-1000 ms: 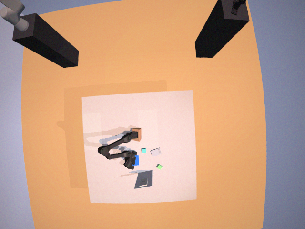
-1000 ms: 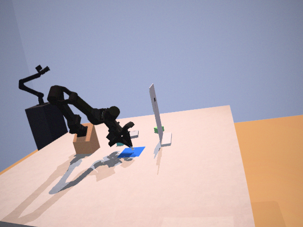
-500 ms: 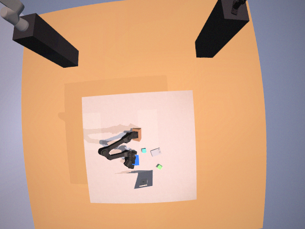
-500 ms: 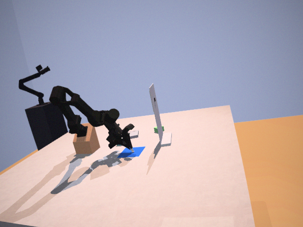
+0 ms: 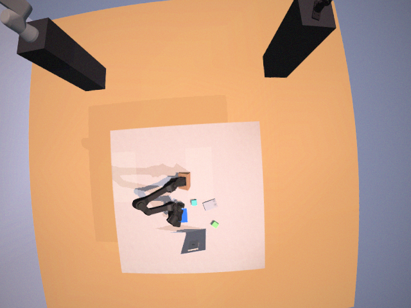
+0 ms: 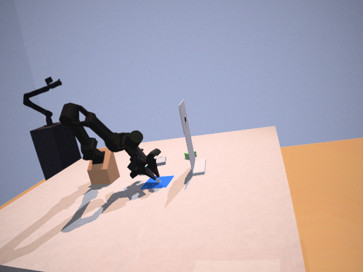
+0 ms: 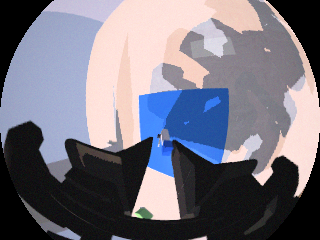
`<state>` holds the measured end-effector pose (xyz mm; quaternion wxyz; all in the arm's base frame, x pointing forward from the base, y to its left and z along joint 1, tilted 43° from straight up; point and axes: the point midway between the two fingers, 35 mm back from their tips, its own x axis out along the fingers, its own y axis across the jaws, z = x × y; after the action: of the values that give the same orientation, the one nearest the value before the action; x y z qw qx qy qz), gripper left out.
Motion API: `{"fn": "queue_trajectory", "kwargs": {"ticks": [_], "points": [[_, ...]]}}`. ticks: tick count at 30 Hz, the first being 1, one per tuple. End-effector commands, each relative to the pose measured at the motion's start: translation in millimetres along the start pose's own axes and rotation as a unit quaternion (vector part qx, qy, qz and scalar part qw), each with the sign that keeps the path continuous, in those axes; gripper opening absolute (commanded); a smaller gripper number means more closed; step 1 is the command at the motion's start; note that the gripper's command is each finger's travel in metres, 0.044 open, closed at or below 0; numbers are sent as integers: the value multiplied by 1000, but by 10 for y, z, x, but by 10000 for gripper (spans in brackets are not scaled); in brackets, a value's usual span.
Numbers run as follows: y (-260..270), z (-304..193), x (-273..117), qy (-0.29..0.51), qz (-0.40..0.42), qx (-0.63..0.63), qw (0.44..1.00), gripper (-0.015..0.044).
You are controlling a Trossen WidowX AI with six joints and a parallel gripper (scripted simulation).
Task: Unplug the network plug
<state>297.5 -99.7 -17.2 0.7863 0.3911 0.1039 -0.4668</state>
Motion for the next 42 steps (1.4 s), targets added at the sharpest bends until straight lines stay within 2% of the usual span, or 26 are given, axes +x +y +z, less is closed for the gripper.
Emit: {"fn": "queue_trajectory", "kwargs": {"ticks": [1, 42], "points": [[0, 1, -1, 0, 0, 0, 1000, 156], [79, -46, -322, 5, -3, 0, 1000, 156]]}}
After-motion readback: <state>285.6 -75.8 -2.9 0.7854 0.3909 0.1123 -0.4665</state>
